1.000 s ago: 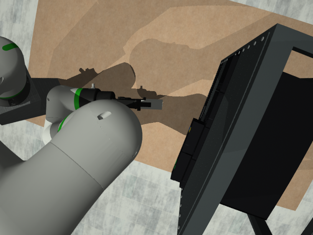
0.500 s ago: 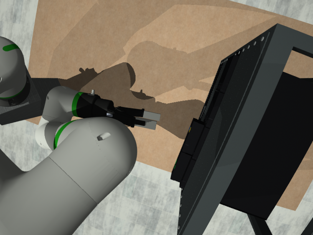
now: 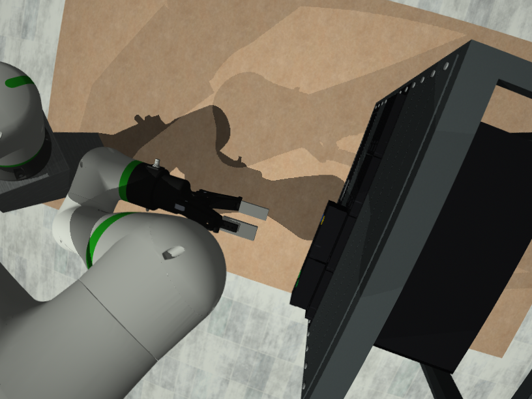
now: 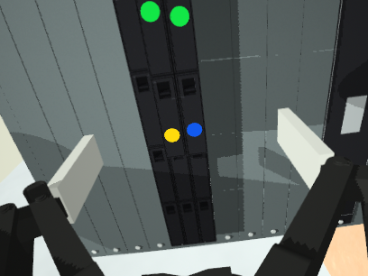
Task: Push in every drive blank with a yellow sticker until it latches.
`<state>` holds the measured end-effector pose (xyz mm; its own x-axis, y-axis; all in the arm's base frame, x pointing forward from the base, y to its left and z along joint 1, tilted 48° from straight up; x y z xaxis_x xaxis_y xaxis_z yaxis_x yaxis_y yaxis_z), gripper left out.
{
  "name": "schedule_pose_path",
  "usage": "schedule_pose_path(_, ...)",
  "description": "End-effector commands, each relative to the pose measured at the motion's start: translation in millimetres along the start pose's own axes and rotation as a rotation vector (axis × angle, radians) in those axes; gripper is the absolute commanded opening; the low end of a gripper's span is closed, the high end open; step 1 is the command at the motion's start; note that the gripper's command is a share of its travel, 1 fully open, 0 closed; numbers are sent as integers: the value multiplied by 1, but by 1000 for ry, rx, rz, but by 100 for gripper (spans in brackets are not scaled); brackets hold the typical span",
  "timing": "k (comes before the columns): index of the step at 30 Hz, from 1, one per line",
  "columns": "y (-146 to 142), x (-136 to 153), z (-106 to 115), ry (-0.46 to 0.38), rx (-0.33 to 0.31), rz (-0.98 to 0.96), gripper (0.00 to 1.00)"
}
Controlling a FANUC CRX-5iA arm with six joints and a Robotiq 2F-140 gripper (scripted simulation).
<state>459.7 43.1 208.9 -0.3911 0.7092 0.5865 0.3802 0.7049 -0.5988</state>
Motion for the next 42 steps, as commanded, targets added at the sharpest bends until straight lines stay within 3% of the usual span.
schedule_pose_path(1,-1,-2,0,4,-3,-1,100)
schedule_pose_path(42,-8,-17,3,45,-31,-13,100)
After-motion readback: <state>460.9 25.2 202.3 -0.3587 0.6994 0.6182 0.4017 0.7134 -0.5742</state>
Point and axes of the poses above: the point where the finger pads meet when closed, its own z axis back along the fingers, its own y axis across the jaws, x = y × z, the point moved 3 cm from there along z, back along the fingers, and after that the axes turned 9 degrees about -z, right-handed, at the moved point
